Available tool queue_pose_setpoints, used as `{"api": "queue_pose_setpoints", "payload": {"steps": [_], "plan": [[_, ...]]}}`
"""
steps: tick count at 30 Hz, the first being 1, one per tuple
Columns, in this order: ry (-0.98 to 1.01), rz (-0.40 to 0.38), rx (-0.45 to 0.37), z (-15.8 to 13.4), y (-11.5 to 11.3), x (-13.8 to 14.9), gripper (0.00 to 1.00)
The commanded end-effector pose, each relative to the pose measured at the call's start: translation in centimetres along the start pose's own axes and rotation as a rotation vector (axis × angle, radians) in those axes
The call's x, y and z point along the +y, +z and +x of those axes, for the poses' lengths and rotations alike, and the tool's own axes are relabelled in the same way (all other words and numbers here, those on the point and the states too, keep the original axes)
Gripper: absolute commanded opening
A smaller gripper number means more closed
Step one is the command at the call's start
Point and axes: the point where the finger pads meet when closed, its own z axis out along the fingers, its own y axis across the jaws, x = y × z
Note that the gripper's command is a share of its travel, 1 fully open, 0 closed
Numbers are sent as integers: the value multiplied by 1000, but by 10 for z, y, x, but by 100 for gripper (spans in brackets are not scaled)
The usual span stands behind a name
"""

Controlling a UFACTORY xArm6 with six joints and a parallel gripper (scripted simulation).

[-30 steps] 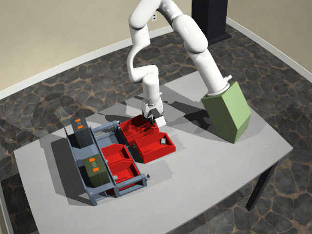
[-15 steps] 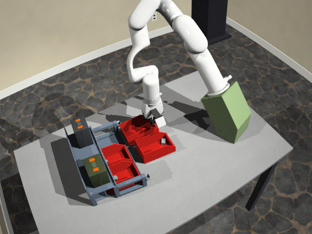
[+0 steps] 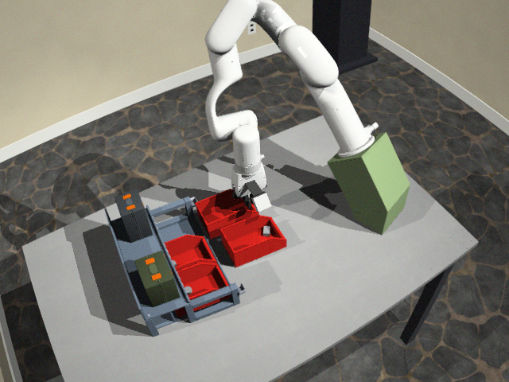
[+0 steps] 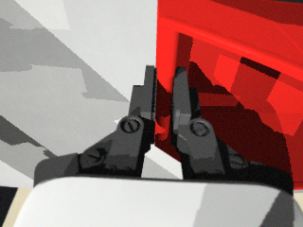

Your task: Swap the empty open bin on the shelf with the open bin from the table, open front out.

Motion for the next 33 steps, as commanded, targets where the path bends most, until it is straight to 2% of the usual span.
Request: {"api": "queue_pose_setpoints", "payload": {"steps": [1, 23, 24, 33], "plan": [[0, -2, 0, 0, 3, 1, 0], [0, -2, 0, 0, 7, 1, 0], [0, -2, 0, 0, 7, 1, 95], [0, -2, 0, 0, 7, 1, 95]]}}
